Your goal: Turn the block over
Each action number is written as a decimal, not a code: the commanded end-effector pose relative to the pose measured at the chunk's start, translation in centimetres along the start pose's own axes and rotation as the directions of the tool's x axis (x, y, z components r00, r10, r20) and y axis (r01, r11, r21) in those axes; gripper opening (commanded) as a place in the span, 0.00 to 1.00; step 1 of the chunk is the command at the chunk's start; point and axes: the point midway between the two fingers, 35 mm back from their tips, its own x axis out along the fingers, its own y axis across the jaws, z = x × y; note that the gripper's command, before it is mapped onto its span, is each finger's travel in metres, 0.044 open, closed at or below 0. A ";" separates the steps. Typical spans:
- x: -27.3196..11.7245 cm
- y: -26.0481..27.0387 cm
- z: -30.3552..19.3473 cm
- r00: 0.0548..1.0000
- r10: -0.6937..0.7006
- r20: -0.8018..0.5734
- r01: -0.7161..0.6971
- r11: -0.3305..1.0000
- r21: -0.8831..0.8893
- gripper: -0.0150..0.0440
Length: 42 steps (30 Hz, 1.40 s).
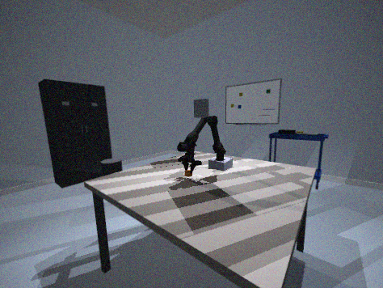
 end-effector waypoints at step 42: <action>3.3 -0.3 -0.1 0.821 0.001 0.570 -0.003 1.000 0.002 0.25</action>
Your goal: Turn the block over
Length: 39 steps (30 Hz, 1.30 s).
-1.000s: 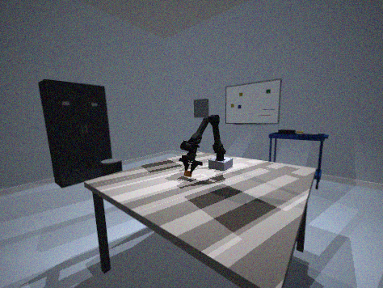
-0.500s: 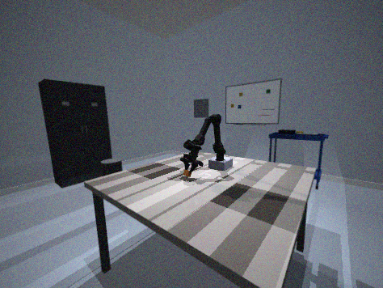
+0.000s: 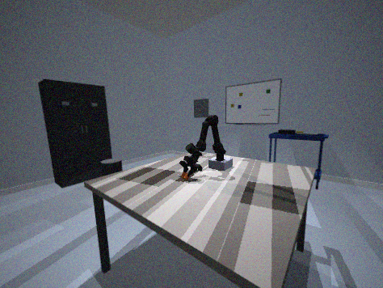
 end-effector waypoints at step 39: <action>-1.2 0.5 -1.6 0.956 0.007 0.292 -0.007 1.000 -0.001 0.34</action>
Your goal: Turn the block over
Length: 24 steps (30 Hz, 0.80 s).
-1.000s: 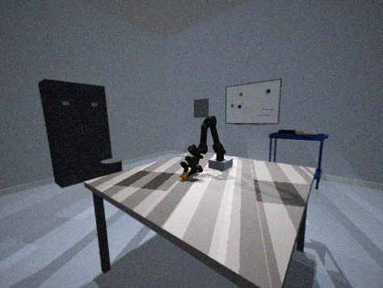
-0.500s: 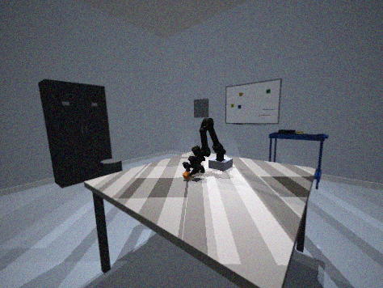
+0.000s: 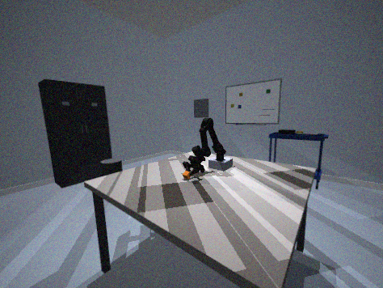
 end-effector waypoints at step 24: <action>0.0 0.0 0.1 1.000 0.003 0.004 -0.003 1.000 0.004 1.00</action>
